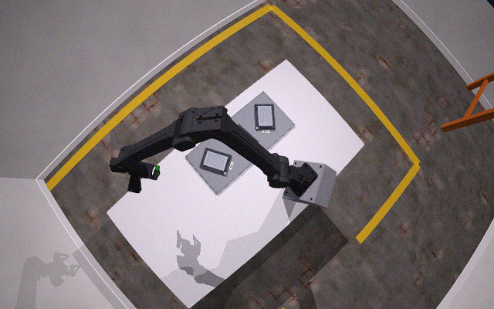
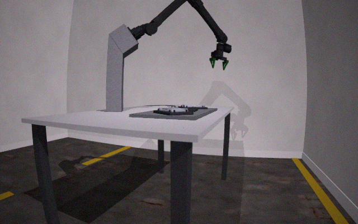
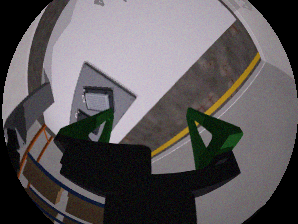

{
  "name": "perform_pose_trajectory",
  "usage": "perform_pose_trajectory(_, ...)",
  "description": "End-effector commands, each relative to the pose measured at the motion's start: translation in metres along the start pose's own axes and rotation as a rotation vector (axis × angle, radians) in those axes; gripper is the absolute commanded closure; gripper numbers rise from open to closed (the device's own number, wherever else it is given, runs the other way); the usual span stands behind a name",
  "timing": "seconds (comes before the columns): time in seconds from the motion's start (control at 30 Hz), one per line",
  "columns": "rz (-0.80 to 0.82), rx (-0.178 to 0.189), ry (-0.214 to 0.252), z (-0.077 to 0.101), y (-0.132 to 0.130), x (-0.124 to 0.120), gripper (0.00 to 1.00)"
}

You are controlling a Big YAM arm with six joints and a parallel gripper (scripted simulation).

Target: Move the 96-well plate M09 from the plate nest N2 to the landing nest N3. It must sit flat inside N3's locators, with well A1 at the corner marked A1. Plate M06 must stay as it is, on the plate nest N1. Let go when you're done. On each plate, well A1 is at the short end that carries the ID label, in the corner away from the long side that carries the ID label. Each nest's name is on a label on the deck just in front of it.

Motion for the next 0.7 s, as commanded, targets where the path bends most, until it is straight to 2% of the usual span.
perform_pose_trajectory(0.0, -0.101, 0.047, 0.032, -0.011, 0.007, -0.014, 0.00)
perform_pose_trajectory(0.03, -0.122, 0.056, 0.036, -0.012, 0.009, -0.018, 0.00)
perform_pose_trajectory(0.07, -0.135, 0.011, 0.025, 0.013, 0.005, -0.028, 0.00)
perform_pose_trajectory(0.1, -0.141, -0.010, 0.022, 0.012, 0.003, -0.032, 0.00)
perform_pose_trajectory(0.13, -0.165, 0.022, 0.034, 0.011, 0.009, -0.036, 0.00)
perform_pose_trajectory(0.2, -0.217, 0.076, 0.061, -0.011, 0.017, -0.040, 0.00)
perform_pose_trajectory(0.3, -0.240, 0.081, 0.065, -0.010, 0.018, -0.043, 0.00)
perform_pose_trajectory(0.33, -0.251, 0.041, 0.057, 0.006, 0.015, -0.051, 0.00)
perform_pose_trajectory(0.4, -0.253, 0.030, 0.055, 0.004, 0.018, -0.059, 0.00)
perform_pose_trajectory(0.47, -0.308, 0.075, 0.080, 0.000, 0.027, -0.067, 0.00)
perform_pose_trajectory(0.5, -0.329, 0.122, 0.098, -0.021, 0.034, -0.067, 0.00)
perform_pose_trajectory(0.53, -0.353, 0.134, 0.105, -0.024, 0.037, -0.070, 0.00)
perform_pose_trajectory(0.57, -0.363, 0.090, 0.095, 0.000, 0.033, -0.078, 0.00)
perform_pose_trajectory(0.6, -0.368, 0.067, 0.090, -0.001, 0.032, -0.082, 0.00)
perform_pose_trajectory(0.63, -0.368, 0.067, 0.090, -0.002, 0.035, -0.086, 0.00)
perform_pose_trajectory(0.67, -0.394, 0.099, 0.105, -0.002, 0.041, -0.090, 0.00)
Point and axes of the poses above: the point where the finger pads meet when closed, its own z axis back along the fingers, its own y axis across the jaws, x = y × z, the point moved 6 cm from there along z, back along the fingers
